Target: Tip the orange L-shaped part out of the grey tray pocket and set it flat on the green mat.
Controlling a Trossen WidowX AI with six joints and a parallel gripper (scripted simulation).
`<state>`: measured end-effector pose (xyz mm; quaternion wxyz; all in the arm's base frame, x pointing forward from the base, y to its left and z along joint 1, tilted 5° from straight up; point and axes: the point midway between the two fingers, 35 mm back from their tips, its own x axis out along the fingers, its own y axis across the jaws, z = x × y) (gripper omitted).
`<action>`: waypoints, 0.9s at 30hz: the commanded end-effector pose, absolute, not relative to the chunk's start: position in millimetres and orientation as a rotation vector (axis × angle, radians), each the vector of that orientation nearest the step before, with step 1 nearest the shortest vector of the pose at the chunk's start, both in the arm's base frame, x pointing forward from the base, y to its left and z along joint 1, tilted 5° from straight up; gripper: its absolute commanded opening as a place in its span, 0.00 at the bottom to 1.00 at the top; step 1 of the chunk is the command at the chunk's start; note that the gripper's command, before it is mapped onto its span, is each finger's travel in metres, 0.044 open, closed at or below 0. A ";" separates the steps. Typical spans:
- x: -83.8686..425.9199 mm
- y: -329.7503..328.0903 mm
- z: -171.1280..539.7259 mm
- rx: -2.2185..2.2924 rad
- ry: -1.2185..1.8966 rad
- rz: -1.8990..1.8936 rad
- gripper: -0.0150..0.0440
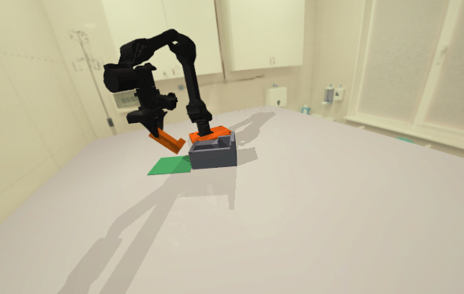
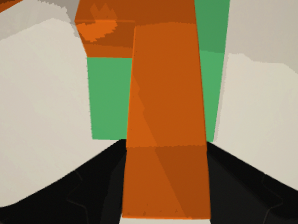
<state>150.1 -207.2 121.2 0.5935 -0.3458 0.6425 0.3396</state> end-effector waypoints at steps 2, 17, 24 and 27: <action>148.4 -207.0 112.7 -0.803 1.497 0.797 0.25; 147.0 -207.9 89.6 -0.803 1.497 0.797 0.25; 146.1 -208.1 78.5 -0.803 1.497 0.797 0.25; 146.0 -208.0 77.5 -0.803 1.497 0.797 0.25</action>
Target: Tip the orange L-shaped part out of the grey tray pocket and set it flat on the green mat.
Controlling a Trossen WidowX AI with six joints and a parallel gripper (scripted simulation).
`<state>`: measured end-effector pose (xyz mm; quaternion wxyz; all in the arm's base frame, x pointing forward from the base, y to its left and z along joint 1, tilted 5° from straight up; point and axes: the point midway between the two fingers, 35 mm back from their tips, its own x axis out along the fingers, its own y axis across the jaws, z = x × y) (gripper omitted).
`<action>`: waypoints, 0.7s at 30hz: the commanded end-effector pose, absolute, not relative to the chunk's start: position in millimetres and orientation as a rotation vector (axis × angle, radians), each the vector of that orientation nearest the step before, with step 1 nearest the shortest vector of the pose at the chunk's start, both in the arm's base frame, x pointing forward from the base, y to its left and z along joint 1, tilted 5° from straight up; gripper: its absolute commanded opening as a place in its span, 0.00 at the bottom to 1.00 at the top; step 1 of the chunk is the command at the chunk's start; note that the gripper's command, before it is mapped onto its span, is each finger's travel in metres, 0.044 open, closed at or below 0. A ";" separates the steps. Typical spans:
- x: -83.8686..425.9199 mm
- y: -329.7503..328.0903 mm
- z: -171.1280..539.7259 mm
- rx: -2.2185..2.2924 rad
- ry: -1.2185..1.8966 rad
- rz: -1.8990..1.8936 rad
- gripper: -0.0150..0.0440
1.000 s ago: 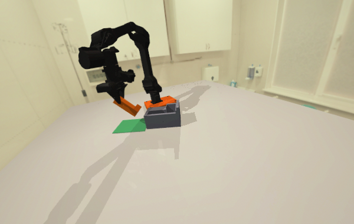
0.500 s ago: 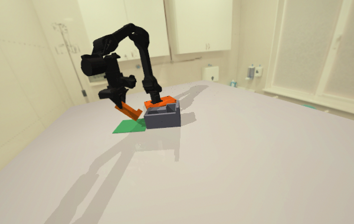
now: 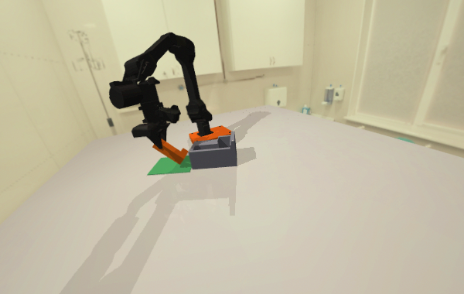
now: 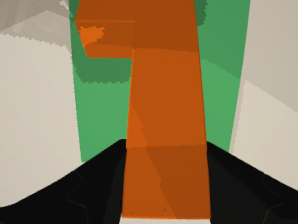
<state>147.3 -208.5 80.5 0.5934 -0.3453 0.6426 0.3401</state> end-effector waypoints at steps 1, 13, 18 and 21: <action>146.0 -208.0 77.5 -0.803 1.497 0.797 0.25; 145.9 -208.1 77.2 -0.803 1.497 0.797 0.25; 145.9 -208.1 77.2 -0.803 1.497 0.797 0.25; 146.4 -207.5 77.7 -0.799 1.494 0.795 0.30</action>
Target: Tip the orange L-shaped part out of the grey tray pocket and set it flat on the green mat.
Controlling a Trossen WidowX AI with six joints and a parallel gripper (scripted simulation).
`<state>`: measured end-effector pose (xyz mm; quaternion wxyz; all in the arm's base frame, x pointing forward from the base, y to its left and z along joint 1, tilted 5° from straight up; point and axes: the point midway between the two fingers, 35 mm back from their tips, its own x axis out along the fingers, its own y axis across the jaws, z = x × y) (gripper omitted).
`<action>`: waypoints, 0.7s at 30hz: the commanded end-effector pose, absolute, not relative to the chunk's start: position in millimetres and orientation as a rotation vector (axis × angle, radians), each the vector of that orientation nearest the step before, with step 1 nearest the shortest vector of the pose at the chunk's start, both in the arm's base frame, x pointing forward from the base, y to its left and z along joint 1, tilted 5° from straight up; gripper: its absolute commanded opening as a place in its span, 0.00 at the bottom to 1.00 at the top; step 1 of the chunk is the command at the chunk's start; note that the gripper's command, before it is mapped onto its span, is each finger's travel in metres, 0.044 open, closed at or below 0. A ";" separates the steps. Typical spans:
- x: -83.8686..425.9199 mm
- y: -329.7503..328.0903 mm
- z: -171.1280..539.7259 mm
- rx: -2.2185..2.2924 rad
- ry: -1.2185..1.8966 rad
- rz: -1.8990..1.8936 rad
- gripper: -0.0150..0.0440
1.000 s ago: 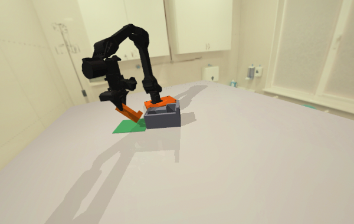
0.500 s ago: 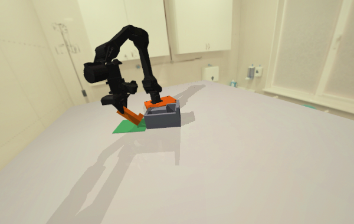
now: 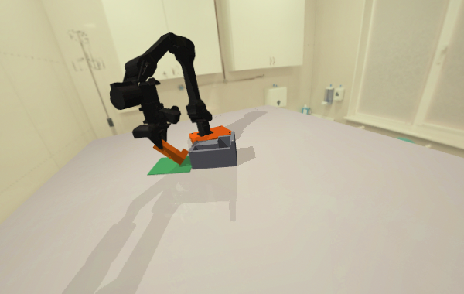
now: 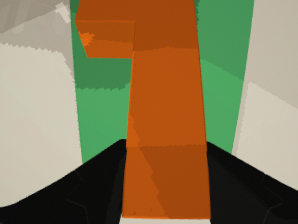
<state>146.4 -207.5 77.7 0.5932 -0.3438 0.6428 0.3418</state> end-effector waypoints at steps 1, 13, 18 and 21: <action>146.4 -207.5 77.7 -0.799 1.494 0.795 0.34; 150.3 -209.4 106.8 -0.801 1.495 0.795 0.88; 151.9 -205.7 159.8 -0.803 1.496 0.797 0.93; 151.6 -204.6 166.8 -0.803 1.496 0.797 0.93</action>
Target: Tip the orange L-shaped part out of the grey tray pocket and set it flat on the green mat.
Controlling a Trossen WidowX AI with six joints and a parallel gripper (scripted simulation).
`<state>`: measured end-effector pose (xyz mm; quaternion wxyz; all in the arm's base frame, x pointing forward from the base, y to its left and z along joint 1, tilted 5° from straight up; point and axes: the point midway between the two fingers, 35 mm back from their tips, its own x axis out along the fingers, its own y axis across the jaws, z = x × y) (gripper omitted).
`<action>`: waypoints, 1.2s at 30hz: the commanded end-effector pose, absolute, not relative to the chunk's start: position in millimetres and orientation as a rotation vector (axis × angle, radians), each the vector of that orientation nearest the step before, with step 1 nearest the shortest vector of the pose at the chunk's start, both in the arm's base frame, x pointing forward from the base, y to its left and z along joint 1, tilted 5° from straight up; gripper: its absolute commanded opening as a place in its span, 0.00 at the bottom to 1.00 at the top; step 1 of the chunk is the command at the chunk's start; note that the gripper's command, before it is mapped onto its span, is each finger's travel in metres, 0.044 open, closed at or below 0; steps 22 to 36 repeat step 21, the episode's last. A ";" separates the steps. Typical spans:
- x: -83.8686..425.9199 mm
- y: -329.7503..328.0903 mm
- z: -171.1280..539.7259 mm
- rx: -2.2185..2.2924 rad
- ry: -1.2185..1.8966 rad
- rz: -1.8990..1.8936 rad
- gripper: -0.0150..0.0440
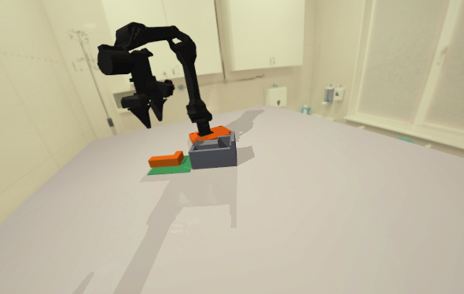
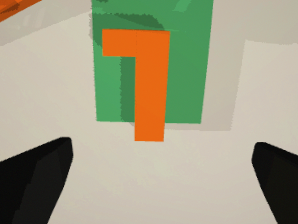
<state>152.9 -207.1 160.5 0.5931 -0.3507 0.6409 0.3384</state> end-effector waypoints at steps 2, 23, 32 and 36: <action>152.9 -206.6 164.3 -0.818 1.489 0.784 0.93; 152.9 -206.6 164.3 -0.818 1.489 0.784 0.93; 152.9 -206.6 164.3 -0.818 1.489 0.784 0.93; 152.9 -206.6 164.3 -0.818 1.489 0.784 0.93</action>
